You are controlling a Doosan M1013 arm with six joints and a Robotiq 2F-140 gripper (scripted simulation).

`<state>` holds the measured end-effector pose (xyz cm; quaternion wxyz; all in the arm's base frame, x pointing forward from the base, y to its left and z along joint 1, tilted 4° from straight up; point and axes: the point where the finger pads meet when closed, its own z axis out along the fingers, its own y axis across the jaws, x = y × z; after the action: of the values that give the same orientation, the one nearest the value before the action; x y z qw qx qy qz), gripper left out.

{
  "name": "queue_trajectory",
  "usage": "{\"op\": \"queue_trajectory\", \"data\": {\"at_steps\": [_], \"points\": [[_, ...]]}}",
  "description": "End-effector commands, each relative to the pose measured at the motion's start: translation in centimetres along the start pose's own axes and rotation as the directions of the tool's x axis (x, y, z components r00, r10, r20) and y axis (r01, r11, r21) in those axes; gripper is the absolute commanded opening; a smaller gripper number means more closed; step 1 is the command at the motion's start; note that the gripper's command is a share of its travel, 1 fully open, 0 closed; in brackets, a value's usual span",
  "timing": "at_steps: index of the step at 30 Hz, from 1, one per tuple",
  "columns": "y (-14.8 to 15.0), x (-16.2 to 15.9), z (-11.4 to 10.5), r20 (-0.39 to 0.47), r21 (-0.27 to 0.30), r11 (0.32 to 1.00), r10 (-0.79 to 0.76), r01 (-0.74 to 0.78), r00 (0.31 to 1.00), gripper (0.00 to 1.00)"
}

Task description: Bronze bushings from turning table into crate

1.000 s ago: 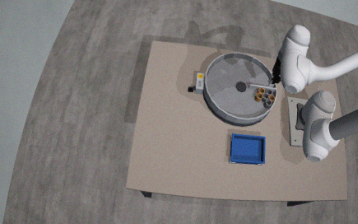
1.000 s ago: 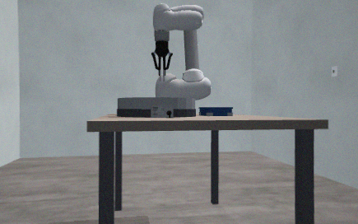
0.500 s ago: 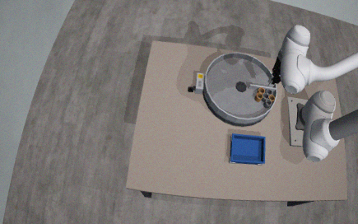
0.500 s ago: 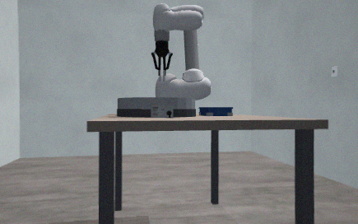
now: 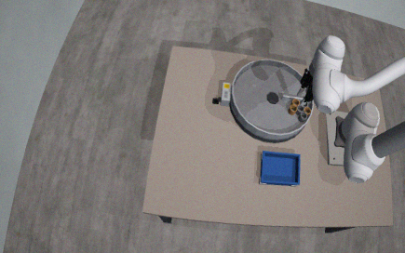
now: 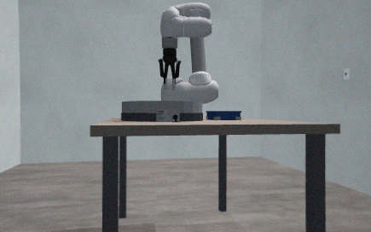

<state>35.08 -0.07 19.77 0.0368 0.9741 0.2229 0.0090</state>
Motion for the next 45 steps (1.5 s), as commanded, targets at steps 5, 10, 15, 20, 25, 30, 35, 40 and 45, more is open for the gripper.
{"op": "queue_trajectory", "data": {"at_steps": [5,10,15,20,25,30,35,40,45], "points": [[-0.2,1.3,4.1,0.005,0.003,0.965,-0.263,0.263,0.965,0.28],[-0.3,1.5,4.7,0.005,0.004,0.953,-0.304,0.304,0.953,0.28],[-0.3,1.5,4.7,0.005,0.004,0.953,-0.304,0.304,0.953,0.28],[-0.3,1.5,4.7,0.005,0.004,0.953,-0.304,0.304,0.953,0.28],[-0.3,1.5,4.7,0.005,0.004,0.953,-0.304,0.304,0.953,0.28],[-0.3,1.5,4.7,0.005,0.004,0.953,-0.304,0.304,0.953,0.28],[-0.3,1.5,4.7,0.005,0.004,0.953,-0.304,0.304,0.953,0.28],[-0.3,1.5,4.7,0.005,0.004,0.953,-0.304,0.304,0.953,0.28],[-0.3,1.5,4.7,0.005,0.004,0.953,-0.304,0.304,0.953,0.28]]}}
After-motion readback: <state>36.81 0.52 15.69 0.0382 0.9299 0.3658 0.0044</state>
